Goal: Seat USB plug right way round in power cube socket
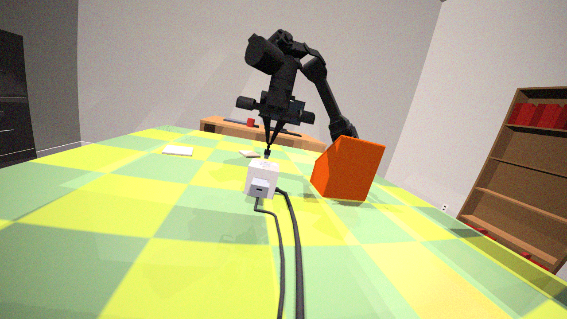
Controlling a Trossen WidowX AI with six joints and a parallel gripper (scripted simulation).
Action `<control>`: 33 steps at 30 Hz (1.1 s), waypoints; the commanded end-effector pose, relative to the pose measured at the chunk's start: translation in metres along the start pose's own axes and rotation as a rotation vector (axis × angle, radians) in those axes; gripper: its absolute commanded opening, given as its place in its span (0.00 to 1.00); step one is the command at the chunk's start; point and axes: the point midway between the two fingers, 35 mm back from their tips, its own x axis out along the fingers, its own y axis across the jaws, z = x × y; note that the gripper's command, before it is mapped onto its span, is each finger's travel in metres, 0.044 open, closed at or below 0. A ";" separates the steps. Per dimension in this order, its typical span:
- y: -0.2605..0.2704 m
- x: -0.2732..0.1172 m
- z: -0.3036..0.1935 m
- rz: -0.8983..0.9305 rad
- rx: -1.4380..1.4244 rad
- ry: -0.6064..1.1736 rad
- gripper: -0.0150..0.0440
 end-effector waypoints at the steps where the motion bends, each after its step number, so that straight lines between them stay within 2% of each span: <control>1: 0.000 -0.001 0.001 -0.001 0.001 0.011 0.25; 33: -0.001 0.003 0.001 0.000 0.012 0.041 0.25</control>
